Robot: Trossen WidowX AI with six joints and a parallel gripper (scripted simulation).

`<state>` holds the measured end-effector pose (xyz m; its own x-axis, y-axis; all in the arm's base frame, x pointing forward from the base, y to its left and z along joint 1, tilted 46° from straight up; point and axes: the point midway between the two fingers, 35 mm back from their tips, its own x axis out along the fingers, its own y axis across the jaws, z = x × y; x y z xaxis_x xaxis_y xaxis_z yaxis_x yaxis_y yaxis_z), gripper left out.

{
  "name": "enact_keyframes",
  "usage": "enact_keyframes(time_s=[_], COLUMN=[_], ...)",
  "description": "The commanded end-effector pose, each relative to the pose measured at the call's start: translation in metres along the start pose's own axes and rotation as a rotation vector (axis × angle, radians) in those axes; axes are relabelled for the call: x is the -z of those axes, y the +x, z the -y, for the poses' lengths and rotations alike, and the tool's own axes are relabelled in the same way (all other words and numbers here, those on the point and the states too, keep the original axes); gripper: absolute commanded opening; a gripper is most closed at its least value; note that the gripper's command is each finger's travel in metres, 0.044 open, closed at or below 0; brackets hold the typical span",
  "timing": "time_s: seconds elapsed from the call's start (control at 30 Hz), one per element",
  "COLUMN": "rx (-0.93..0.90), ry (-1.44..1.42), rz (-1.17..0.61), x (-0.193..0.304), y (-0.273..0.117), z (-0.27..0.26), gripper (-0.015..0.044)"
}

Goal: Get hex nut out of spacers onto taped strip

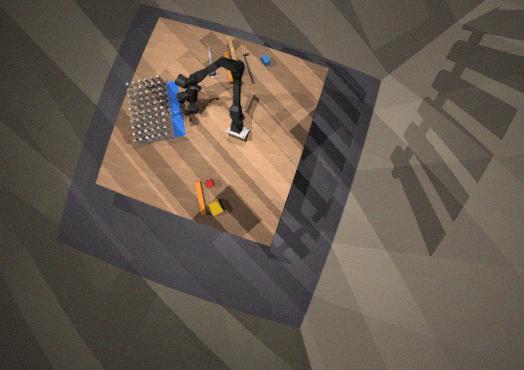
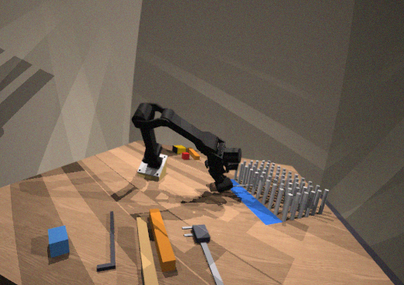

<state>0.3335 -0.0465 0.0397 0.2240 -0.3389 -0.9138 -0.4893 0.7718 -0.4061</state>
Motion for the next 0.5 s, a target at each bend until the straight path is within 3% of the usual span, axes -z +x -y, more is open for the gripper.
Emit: enact_keyframes(time_s=[0.0, 0.47], rx=[0.003, 0.003], ry=[0.002, 0.002], rz=[0.003, 0.004], x=[-0.0044, -0.0128], y=[0.0012, 0.0048], z=[0.0004, 0.0005], gripper=[0.0000, 0.0000])
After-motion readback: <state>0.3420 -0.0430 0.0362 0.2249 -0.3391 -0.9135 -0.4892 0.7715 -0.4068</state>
